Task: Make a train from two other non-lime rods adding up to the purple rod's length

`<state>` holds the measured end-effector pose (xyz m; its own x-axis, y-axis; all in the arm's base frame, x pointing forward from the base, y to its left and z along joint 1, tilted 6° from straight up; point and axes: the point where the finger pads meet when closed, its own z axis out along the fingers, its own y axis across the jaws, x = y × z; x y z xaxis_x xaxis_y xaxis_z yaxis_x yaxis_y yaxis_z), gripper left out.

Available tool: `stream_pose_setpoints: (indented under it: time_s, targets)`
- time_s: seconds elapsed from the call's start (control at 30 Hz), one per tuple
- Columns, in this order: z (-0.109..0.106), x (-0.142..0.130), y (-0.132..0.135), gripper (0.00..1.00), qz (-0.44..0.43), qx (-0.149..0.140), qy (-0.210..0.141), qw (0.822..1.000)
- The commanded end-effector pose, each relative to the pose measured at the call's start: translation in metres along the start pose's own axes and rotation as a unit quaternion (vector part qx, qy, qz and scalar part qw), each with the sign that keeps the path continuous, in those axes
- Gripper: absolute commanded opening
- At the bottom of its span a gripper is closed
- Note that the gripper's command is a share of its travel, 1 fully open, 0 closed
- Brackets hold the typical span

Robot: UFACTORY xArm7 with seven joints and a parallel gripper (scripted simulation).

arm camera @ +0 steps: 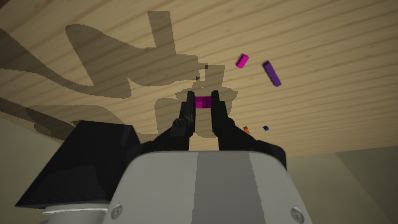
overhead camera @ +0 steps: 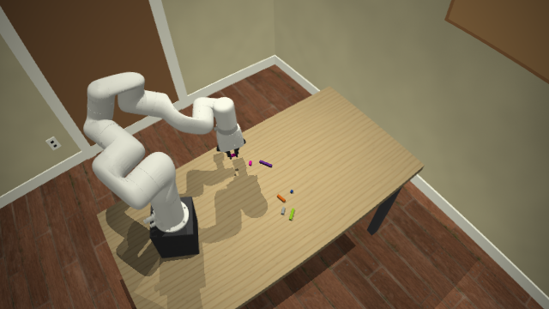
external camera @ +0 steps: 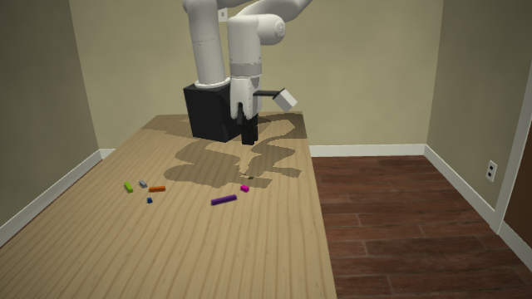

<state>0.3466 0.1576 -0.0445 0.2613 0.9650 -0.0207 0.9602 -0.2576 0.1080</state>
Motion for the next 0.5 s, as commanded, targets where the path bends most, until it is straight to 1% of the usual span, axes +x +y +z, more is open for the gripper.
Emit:
stream_pose_setpoints:
  time_s: [0.0,0.07,0.13,0.23,0.3,0.37,0.43,0.47]
  targets:
    - [-0.001,-0.001,0.001,0.15,0.001,-0.001,0.0,1.0]
    - [-0.001,-0.004,0.004,0.15,-0.004,-0.001,0.0,1.0]
    - [-0.001,-0.012,0.013,0.15,-0.019,-0.001,0.0,1.0]
    - [-0.001,-0.037,0.038,0.15,-0.061,0.0,0.0,0.998]
    - [-0.001,-0.047,0.046,0.15,-0.076,0.0,0.0,0.997]
    - [-0.001,-0.047,0.046,0.15,-0.076,0.0,0.0,0.997]
    - [-0.001,-0.073,0.065,0.15,-0.114,0.0,0.0,0.994]
    - [-0.001,-0.077,0.068,0.15,-0.12,0.0,0.0,0.993]
